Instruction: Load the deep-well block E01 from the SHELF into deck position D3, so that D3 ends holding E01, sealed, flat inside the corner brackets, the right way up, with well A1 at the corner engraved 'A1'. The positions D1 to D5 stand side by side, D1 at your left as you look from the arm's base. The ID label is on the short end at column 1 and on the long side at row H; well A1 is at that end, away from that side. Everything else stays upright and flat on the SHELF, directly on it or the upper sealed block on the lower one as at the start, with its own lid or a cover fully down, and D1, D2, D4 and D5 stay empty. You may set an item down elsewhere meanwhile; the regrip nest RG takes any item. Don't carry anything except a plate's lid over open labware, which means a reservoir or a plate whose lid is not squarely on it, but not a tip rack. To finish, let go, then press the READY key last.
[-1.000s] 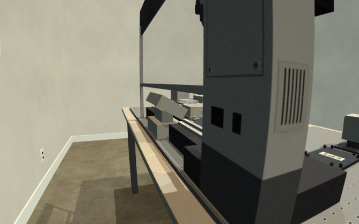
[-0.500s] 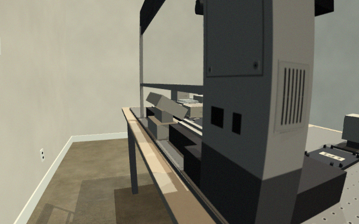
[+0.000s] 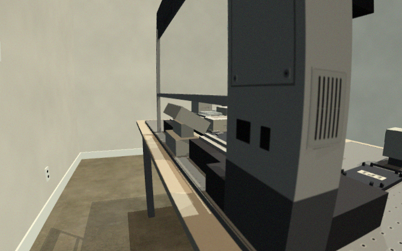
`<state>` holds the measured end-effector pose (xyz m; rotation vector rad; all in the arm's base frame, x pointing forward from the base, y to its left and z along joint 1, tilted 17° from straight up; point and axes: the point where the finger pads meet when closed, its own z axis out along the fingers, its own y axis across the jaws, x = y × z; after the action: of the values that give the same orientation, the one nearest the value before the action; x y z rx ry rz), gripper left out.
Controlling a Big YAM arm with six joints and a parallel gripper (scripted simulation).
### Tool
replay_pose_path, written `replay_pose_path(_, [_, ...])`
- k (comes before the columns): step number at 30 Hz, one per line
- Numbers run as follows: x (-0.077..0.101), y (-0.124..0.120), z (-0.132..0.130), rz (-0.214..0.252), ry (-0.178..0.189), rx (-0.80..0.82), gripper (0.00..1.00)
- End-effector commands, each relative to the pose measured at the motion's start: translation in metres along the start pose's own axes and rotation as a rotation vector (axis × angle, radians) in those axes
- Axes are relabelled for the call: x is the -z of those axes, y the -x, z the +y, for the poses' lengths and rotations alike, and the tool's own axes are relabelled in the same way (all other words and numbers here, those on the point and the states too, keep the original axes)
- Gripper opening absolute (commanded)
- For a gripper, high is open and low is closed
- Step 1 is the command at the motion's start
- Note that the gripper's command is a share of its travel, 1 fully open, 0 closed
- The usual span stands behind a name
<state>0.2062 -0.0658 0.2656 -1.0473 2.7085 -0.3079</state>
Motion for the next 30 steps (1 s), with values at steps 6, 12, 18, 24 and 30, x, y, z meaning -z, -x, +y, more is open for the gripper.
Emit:
replay_pose_path(6, [0.005, -0.022, 0.029, -0.004, -0.005, 0.190, 0.00])
replay_pose_path(12, [0.019, -0.015, 0.020, -0.023, -0.046, 0.327, 0.00])
replay_pose_path(18, [0.018, -0.019, 0.024, -0.021, -0.051, 0.401, 0.00])
replay_pose_path(24, [0.017, -0.019, 0.024, -0.016, -0.047, 0.521, 0.00])
replay_pose_path(30, [0.017, -0.019, 0.024, -0.013, -0.048, 0.641, 0.00])
